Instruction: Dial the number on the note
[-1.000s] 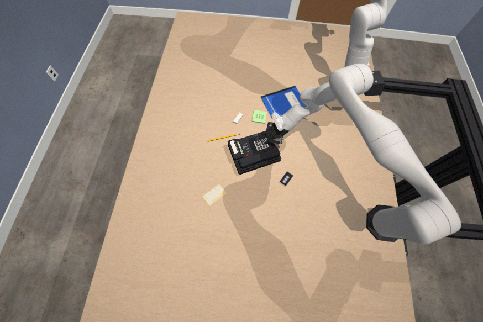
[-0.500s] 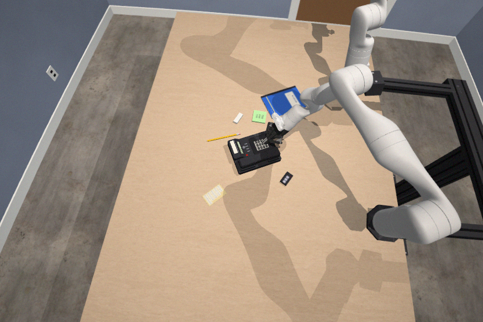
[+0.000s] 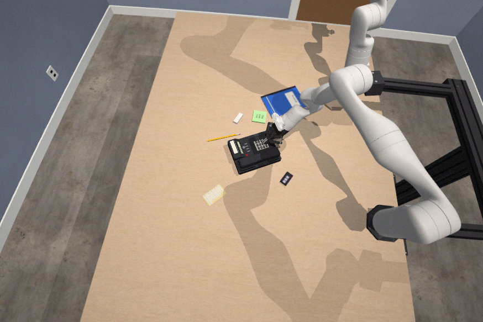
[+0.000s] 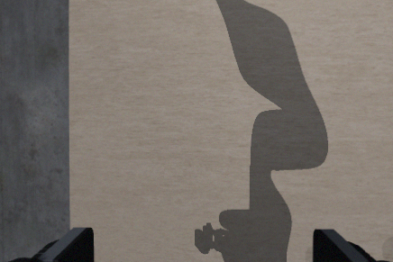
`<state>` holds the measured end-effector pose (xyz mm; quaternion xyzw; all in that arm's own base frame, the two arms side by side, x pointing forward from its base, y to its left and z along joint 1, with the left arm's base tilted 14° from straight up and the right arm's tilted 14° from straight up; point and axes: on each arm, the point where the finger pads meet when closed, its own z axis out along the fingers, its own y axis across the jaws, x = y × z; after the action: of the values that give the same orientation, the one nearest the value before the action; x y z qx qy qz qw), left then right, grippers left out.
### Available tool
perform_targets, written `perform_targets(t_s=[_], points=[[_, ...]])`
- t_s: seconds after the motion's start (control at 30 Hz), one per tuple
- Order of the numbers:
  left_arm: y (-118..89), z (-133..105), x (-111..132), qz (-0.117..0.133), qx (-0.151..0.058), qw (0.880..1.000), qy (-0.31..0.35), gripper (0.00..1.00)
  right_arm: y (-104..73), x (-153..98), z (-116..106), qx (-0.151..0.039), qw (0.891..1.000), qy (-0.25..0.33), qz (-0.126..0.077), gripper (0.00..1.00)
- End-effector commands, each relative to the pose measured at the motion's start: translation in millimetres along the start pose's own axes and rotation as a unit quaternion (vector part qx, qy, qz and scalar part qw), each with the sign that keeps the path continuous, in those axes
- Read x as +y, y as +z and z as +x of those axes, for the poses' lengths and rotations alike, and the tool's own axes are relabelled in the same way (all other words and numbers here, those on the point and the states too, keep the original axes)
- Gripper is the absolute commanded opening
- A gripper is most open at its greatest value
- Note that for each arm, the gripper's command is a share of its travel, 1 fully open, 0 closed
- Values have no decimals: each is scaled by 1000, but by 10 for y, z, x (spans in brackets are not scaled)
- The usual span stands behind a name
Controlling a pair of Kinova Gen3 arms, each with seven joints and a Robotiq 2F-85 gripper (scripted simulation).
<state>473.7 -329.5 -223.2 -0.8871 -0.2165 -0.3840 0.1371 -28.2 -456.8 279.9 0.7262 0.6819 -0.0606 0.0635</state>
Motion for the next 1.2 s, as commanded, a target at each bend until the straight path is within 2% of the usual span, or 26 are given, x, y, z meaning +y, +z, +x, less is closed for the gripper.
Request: perform_targets(t_s=[0.0, 0.37, 1.17], points=[[-23, 17, 12, -1, 0, 1000, -1, 17, -7, -2, -4, -1, 1000, 0, 0, 1000], [-101, 77, 9, -1, 0, 1000, -1, 17, -7, -2, -4, -1, 1000, 0, 0, 1000], [54, 298, -165, -1, 0, 1000, -1, 17, -7, -2, -4, -1, 1000, 0, 0, 1000]])
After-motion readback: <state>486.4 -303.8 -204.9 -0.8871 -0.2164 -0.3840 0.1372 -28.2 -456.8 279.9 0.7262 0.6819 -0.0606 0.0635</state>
